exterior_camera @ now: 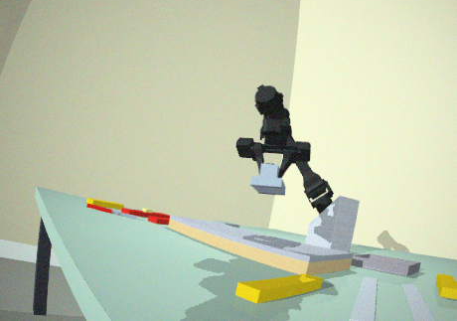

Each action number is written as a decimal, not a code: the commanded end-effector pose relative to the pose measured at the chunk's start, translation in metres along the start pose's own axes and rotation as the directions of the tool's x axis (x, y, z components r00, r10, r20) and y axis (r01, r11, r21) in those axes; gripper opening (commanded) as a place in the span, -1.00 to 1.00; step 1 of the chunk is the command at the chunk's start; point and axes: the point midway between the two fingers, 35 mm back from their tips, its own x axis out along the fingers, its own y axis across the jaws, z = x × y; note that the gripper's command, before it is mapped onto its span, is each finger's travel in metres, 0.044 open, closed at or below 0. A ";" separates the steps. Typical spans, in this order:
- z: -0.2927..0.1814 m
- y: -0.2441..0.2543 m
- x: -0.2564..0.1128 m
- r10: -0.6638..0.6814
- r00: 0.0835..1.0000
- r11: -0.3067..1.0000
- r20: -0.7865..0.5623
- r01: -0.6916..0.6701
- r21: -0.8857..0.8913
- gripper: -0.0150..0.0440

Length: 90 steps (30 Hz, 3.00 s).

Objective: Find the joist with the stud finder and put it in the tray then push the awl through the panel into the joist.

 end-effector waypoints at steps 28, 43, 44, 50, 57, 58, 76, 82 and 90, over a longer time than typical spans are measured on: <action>-0.005 0.288 0.042 0.182 0.976 0.725 -0.119 -0.215 -0.654 -0.49; -0.046 0.350 0.067 0.168 0.967 0.584 -0.190 -0.253 -0.771 -0.49; -0.047 0.350 0.069 0.168 0.967 0.584 -0.190 -0.253 -0.771 -0.49; -0.051 0.350 0.085 0.168 0.967 0.584 -0.190 -0.253 -0.771 -0.49; -0.057 0.348 0.104 0.167 0.967 0.584 -0.190 -0.252 -0.771 -0.49; -0.058 0.348 0.106 0.167 0.967 0.584 -0.190 -0.252 -0.771 -0.49; -0.074 0.345 0.143 0.166 0.968 0.585 -0.190 -0.252 -0.771 -0.49; -0.078 0.344 0.151 0.165 0.968 0.585 -0.190 -0.252 -0.771 -0.49; -0.079 0.344 0.155 0.169 0.966 0.588 -0.195 -0.257 -0.767 -0.31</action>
